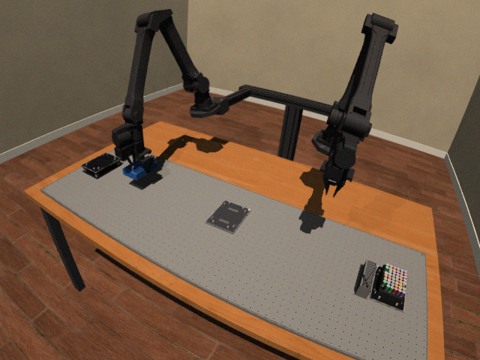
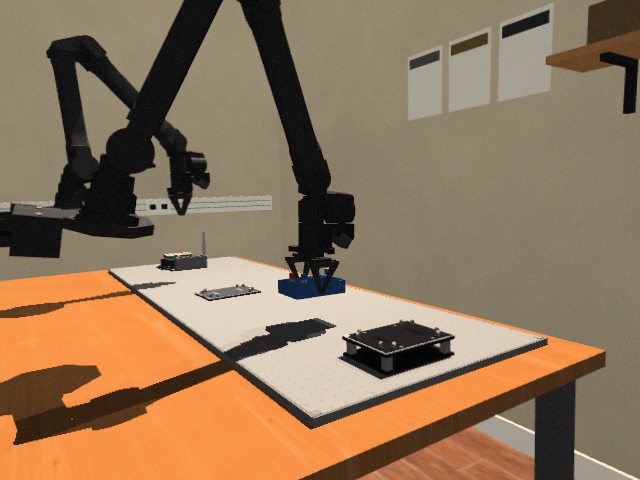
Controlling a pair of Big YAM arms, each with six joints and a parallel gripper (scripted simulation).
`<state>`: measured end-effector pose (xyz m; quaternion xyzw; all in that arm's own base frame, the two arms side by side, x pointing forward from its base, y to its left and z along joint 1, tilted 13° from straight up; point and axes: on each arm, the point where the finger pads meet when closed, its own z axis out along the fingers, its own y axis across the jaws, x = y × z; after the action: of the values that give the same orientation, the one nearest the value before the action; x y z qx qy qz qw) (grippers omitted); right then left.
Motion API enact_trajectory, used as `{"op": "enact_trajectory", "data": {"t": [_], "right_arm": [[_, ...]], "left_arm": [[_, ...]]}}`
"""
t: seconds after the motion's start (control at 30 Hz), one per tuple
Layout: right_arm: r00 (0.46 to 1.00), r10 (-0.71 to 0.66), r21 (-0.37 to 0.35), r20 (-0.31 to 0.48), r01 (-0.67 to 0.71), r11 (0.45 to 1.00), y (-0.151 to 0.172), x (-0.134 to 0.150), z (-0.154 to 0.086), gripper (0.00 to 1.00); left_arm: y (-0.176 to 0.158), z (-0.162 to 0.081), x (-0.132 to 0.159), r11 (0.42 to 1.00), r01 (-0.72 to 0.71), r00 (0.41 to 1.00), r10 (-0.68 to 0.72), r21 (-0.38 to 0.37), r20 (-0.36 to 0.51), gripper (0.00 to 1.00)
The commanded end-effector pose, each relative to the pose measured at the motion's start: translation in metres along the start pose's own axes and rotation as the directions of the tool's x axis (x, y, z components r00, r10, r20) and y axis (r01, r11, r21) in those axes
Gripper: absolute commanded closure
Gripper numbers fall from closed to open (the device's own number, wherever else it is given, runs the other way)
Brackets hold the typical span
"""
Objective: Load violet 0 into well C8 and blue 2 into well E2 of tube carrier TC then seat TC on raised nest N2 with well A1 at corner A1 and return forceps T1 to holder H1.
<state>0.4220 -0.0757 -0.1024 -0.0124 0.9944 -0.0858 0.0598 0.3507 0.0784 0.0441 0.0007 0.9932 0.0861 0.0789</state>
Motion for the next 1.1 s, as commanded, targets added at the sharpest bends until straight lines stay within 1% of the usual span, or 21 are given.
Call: {"op": "enact_trajectory", "data": {"t": [0.0, 0.3, 0.4, 1.07], "right_arm": [[0.998, 0.000, 0.009, 0.069, -0.001, 1.000, -0.018, -0.032, -0.021, 1.00], [0.998, -0.001, 0.010, 0.068, 0.000, 1.000, -0.034, -0.033, -0.022, 1.00], [0.997, -0.006, 0.011, 0.072, 0.005, 1.000, -0.033, -0.034, -0.022, 1.00], [0.998, -0.001, 0.014, 0.068, 0.000, 1.000, -0.067, -0.035, -0.022, 1.00]], "left_arm": [[0.000, 0.001, 0.003, 1.000, 0.007, 1.000, -0.007, 0.000, -0.019, 0.76], [0.000, 0.001, 0.003, 1.000, 0.007, 1.000, -0.007, 0.000, -0.019, 0.76], [0.000, 0.001, 0.003, 1.000, 0.007, 1.000, -0.007, 0.000, -0.019, 0.76], [0.000, 0.001, 0.003, 1.000, 0.007, 1.000, -0.007, 0.000, -0.019, 0.76]]}}
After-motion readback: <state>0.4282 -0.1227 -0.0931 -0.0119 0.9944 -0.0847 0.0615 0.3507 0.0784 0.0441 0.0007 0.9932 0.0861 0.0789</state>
